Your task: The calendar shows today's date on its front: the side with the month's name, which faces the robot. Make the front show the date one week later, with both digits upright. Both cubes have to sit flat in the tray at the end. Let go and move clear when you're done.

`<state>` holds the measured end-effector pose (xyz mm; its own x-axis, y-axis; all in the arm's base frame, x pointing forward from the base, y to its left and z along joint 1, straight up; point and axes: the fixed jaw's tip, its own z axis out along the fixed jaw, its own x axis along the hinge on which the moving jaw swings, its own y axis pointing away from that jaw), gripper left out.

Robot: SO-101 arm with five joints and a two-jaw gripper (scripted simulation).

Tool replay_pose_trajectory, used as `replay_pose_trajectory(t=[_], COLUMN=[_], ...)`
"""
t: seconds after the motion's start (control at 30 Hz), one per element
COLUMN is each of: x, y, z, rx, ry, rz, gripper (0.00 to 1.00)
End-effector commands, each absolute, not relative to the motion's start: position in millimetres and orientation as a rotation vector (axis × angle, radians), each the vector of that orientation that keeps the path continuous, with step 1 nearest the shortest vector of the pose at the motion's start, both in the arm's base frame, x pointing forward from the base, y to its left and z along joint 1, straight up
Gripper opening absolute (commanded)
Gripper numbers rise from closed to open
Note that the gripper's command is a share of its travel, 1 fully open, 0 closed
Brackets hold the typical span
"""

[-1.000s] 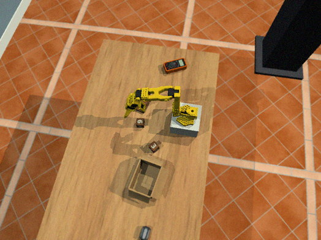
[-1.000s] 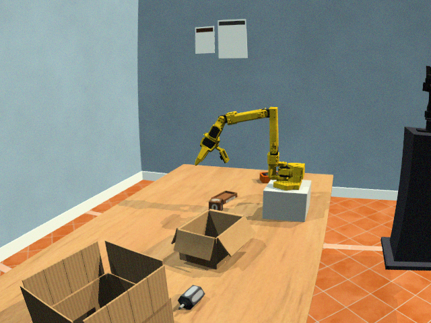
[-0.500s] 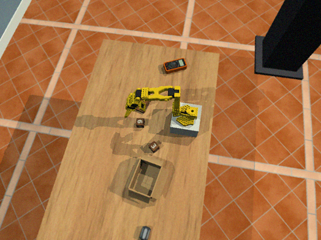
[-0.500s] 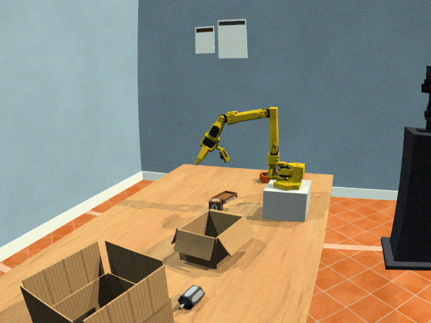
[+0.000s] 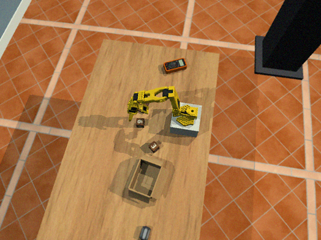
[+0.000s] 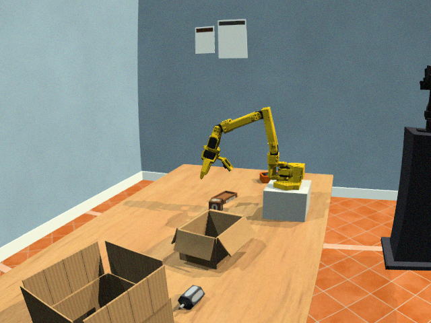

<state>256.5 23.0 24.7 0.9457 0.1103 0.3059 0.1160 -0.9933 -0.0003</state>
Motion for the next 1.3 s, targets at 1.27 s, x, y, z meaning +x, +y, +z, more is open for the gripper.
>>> replay_pose_trajectory(t=[1.27], x=[217], y=[17], z=[-37], rx=[-3.137], ry=[-0.186], rz=[0.019], gripper=[0.35])
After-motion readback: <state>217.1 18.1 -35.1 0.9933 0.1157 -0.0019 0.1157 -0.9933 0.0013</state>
